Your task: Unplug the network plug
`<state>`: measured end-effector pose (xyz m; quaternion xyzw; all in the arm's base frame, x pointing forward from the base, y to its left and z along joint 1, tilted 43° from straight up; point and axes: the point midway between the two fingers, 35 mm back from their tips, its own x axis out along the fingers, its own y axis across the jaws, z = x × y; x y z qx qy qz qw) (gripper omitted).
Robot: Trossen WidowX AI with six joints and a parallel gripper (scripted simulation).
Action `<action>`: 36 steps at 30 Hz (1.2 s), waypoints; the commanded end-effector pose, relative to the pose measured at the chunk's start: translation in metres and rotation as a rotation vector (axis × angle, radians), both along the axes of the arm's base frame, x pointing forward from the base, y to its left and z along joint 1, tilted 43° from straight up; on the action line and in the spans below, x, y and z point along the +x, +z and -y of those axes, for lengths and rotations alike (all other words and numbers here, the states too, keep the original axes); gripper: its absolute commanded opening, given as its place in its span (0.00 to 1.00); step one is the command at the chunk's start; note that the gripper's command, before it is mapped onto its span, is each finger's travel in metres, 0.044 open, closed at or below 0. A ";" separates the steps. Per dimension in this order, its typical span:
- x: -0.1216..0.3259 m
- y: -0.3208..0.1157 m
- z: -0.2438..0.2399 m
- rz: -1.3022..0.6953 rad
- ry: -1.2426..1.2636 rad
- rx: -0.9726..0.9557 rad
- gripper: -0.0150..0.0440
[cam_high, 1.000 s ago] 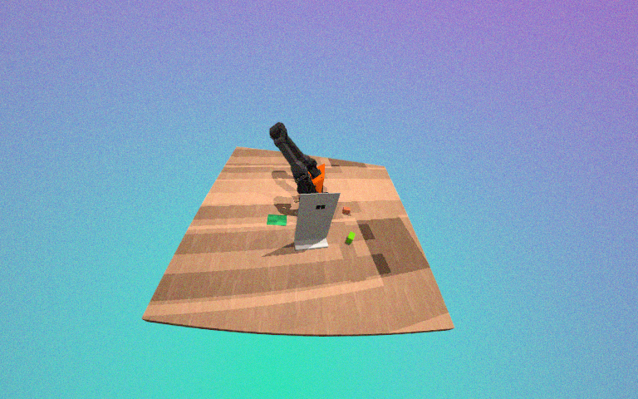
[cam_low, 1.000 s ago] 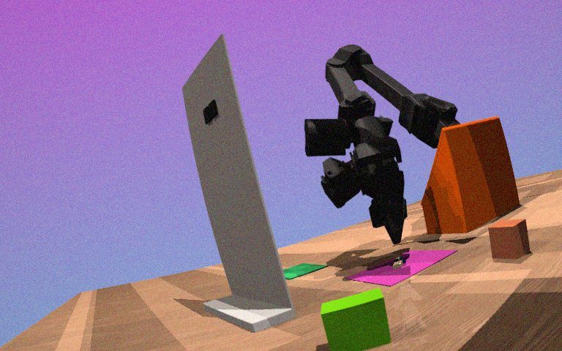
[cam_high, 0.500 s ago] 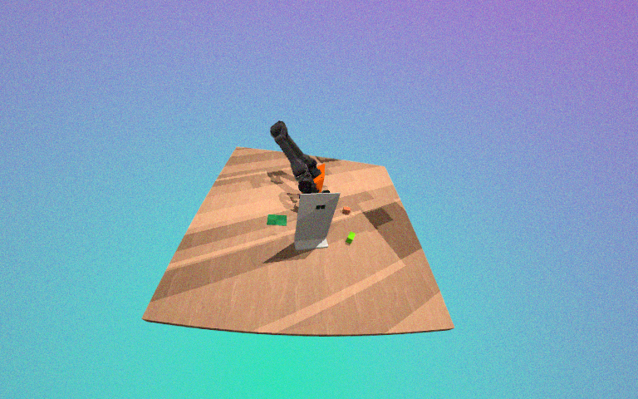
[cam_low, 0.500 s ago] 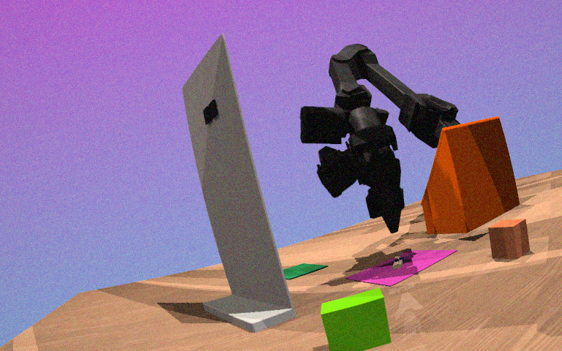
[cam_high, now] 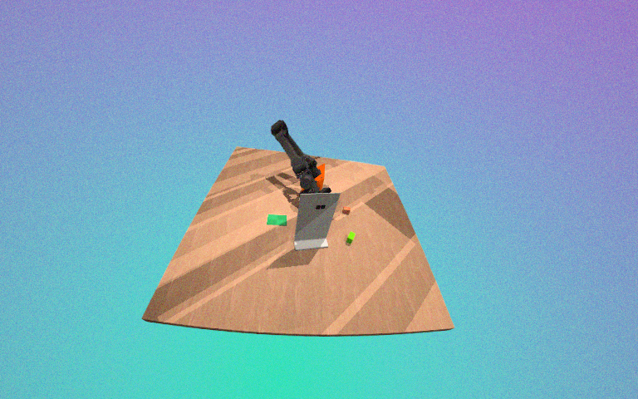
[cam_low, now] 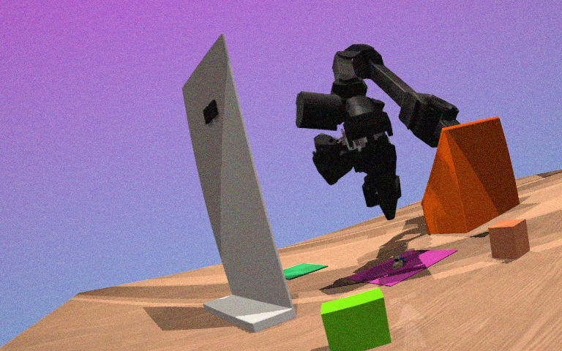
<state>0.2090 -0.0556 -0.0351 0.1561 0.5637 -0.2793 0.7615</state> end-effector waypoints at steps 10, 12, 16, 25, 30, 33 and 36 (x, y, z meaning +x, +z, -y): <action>0.004 0.016 -0.012 0.009 -0.005 -0.003 0.52; 0.004 0.018 -0.013 0.009 -0.005 -0.003 0.52; 0.004 0.023 -0.017 0.010 -0.005 -0.003 0.52; 0.004 0.033 -0.025 0.010 -0.004 -0.004 0.52; 0.003 0.038 -0.029 0.011 -0.004 -0.004 0.52; 0.003 0.035 -0.029 0.001 0.001 -0.001 0.52; 0.007 0.042 -0.035 0.001 0.000 0.000 0.52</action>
